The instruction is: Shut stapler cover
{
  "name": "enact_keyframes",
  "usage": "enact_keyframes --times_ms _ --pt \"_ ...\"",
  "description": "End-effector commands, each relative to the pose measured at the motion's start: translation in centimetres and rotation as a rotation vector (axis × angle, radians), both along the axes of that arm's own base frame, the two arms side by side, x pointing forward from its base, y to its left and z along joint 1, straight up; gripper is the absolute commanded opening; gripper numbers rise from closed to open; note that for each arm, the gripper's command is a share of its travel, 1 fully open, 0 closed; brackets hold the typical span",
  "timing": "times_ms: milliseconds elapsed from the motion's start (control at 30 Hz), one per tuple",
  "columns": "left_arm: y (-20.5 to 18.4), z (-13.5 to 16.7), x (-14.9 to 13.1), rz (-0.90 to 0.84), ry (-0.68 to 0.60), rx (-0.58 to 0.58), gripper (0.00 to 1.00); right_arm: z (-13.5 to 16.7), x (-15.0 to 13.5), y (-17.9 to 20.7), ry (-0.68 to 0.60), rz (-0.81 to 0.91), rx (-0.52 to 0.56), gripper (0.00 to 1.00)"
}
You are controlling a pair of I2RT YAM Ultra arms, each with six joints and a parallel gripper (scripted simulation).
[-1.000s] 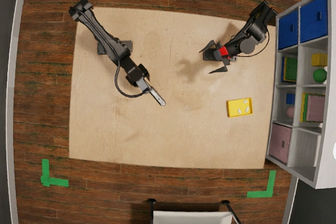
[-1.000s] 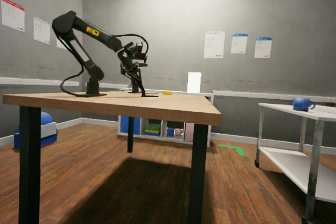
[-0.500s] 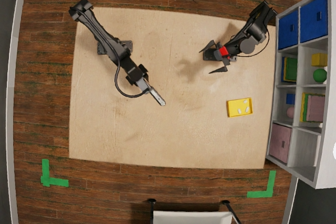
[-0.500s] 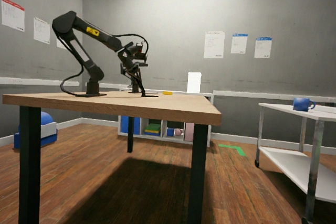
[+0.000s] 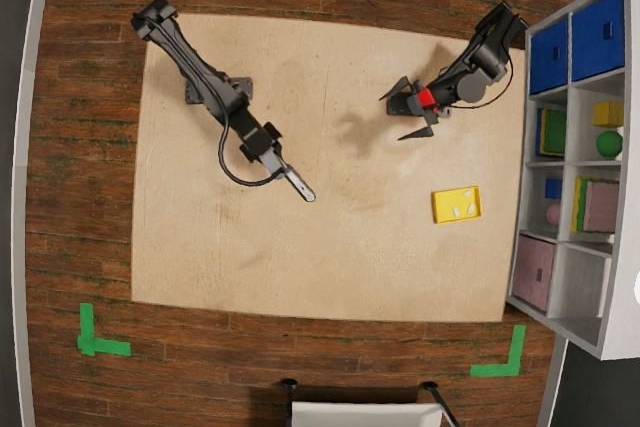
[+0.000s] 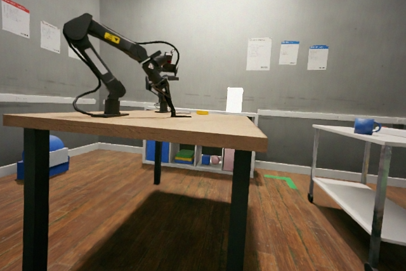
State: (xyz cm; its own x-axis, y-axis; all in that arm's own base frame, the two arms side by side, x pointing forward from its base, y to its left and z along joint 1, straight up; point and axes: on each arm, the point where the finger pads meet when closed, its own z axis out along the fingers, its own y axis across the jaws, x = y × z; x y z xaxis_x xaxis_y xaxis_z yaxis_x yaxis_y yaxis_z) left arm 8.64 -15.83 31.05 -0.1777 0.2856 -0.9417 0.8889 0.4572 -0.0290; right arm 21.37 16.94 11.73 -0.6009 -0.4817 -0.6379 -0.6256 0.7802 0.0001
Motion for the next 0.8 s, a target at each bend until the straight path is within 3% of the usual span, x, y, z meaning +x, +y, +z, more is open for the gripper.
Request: enact_keyframes --times_ms 0,767 --pt "0.1 -0.2 -0.4 -0.015 -0.002 0.004 1.0 0.2 0.3 0.1 0.02 -0.007 -0.018 0.0" --pt "0.1 -0.2 -0.4 -0.015 -0.002 0.004 1.0 0.7 2.2 1.7 0.236 -0.002 -0.197 0.0"
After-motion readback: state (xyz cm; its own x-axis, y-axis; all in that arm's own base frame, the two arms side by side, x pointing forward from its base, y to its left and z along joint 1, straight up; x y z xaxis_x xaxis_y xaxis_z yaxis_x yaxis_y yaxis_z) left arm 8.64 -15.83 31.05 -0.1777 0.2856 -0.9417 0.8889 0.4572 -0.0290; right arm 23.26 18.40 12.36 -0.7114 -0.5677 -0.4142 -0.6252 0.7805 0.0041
